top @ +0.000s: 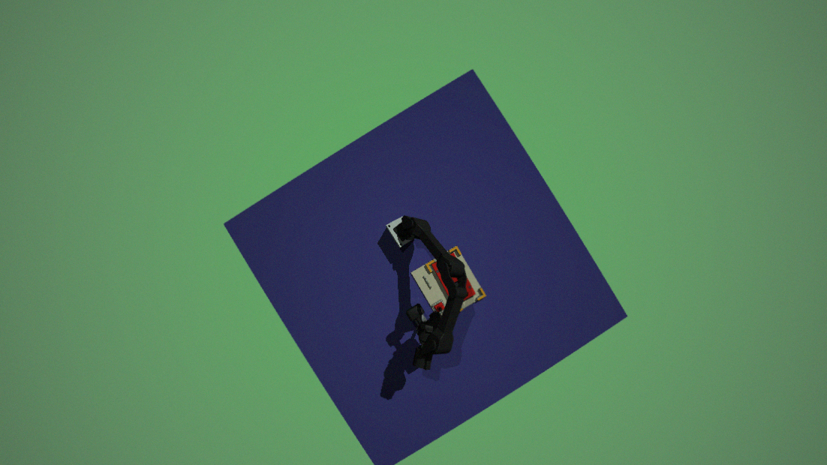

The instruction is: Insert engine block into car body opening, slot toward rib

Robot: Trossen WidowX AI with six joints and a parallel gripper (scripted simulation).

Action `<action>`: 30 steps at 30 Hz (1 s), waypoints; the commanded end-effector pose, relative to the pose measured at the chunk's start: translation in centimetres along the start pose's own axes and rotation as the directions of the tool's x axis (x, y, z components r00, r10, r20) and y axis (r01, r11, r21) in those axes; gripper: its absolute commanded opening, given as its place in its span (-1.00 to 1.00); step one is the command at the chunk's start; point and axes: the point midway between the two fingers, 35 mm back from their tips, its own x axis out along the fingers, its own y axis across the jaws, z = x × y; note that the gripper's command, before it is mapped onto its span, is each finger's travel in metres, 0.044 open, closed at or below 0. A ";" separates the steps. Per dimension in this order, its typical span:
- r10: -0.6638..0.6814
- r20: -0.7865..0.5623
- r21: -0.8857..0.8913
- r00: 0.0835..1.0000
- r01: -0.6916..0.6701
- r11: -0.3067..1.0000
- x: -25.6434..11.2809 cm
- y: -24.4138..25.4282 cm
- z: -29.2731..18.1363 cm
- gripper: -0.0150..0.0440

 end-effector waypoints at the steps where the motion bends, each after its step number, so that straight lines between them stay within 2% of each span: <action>1: -0.010 0.004 -0.020 1.000 0.011 1.000 -0.2 -0.3 -0.1 1.00; 6: -0.011 0.004 -0.021 1.000 0.011 1.000 -0.1 -0.6 -1.1 1.00; 10: -0.011 0.005 -0.021 1.000 0.011 1.000 2.6 -0.7 -1.0 1.00; 30: -0.011 0.006 -0.021 1.000 0.012 1.000 5.7 -0.7 -1.0 1.00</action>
